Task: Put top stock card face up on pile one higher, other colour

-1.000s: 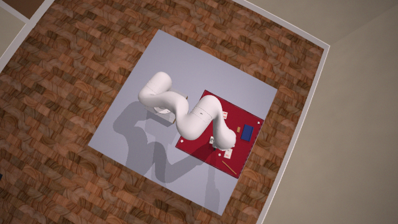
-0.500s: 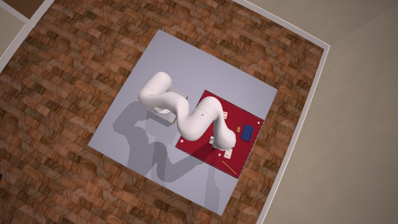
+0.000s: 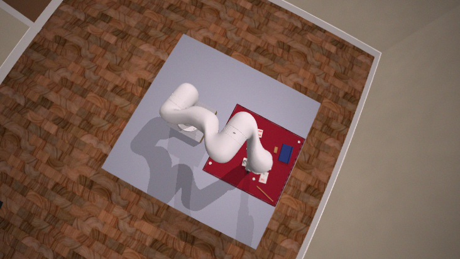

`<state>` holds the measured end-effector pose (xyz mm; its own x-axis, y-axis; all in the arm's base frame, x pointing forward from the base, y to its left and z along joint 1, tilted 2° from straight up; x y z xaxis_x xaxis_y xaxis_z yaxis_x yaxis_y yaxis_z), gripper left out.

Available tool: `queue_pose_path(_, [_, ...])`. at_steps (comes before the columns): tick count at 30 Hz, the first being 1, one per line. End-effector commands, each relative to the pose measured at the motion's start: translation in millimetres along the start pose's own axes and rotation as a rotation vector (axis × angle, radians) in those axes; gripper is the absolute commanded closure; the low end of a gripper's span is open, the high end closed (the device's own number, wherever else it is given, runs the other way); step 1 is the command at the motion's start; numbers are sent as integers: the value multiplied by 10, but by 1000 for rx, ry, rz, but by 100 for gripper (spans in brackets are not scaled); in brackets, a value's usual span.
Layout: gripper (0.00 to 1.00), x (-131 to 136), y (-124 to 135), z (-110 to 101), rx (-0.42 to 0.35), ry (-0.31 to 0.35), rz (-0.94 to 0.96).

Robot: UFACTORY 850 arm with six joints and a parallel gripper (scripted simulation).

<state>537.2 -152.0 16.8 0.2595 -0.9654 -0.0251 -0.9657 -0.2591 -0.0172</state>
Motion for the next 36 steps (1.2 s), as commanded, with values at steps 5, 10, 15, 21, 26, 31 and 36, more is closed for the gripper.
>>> queue_pose_path(5, [39,4,-6,38,1,1,0])
queue_pose_path(10, [39,4,-6,38,1,1,0])
queue_pose_path(15, [39,4,-6,38,1,1,0])
queue_pose_path(21, [14,4,-6,38,1,1,0])
queue_pose_path(26, [14,4,-6,38,1,1,0])
queue_pose_path(31, [14,4,-6,38,1,1,0])
queue_pose_path(36, [14,4,-6,38,1,1,0])
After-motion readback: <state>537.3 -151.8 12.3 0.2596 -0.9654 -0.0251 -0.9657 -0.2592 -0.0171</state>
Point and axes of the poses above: the point where the finger pads meet when closed, its own z axis out along the fingers, its own x axis across the jaws, y = z × x, the point moved 8 cm from there along -z, back along the fingers, and after that the axes turned 10 degrees about -z, right-handed, at the moved point
